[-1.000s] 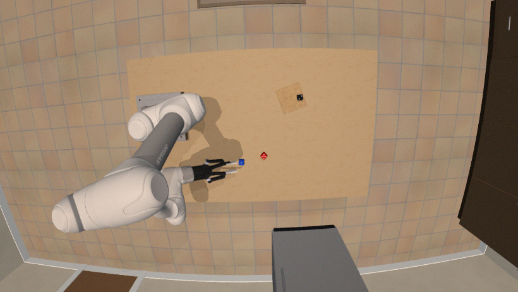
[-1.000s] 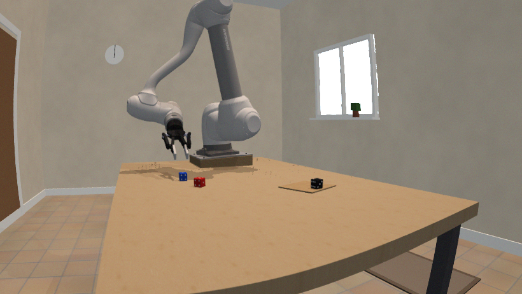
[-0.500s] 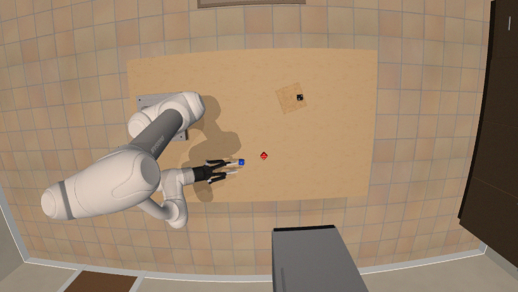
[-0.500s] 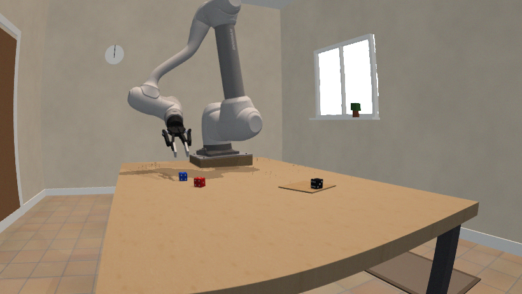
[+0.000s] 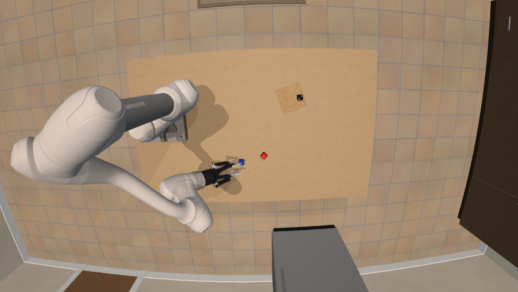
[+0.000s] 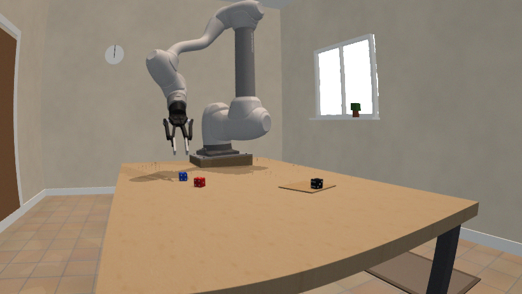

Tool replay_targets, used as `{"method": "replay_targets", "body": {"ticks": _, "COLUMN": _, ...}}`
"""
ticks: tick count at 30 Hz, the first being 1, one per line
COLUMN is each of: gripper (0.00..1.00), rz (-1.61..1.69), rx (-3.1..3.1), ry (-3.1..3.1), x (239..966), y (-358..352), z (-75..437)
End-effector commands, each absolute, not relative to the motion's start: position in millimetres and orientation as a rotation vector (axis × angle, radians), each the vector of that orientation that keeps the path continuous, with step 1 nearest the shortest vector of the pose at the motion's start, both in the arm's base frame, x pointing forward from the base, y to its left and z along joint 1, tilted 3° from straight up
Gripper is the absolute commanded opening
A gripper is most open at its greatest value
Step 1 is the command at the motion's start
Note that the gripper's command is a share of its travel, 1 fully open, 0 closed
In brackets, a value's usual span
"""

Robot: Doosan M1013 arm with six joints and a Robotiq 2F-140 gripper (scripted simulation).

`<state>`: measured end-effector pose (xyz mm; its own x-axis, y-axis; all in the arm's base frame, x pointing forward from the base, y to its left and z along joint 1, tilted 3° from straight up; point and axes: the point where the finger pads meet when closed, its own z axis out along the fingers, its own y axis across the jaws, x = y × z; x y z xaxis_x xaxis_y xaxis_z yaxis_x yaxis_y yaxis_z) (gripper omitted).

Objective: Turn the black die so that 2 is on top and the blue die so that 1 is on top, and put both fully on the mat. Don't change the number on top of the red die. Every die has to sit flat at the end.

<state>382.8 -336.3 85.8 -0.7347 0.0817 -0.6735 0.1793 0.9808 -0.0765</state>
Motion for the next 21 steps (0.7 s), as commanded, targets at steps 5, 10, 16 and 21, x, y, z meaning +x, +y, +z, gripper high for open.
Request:
{"method": "replay_targets", "body": {"ticks": 5, "gripper": 0.35, "rz": -0.109, "rx": 0.205, "ry": 2.634, "x": 394.1, "y": -334.1, "z": 90.5}}
{"method": "replay_targets", "body": {"ticks": 10, "gripper": 0.35, "rz": -0.104, "rx": 0.214, "ry": 2.713, "x": 398.6, "y": -334.9, "z": 93.7}}
{"method": "replay_targets", "body": {"ticks": 16, "gripper": 0.35, "rz": -0.097, "rx": 0.222, "ry": 2.793, "x": 403.2, "y": -335.7, "z": 96.3}}
{"method": "replay_targets", "body": {"ticks": 21, "gripper": 0.35, "rz": -0.093, "rx": 0.238, "ry": 2.907, "x": 409.0, "y": -337.9, "z": 100.3}}
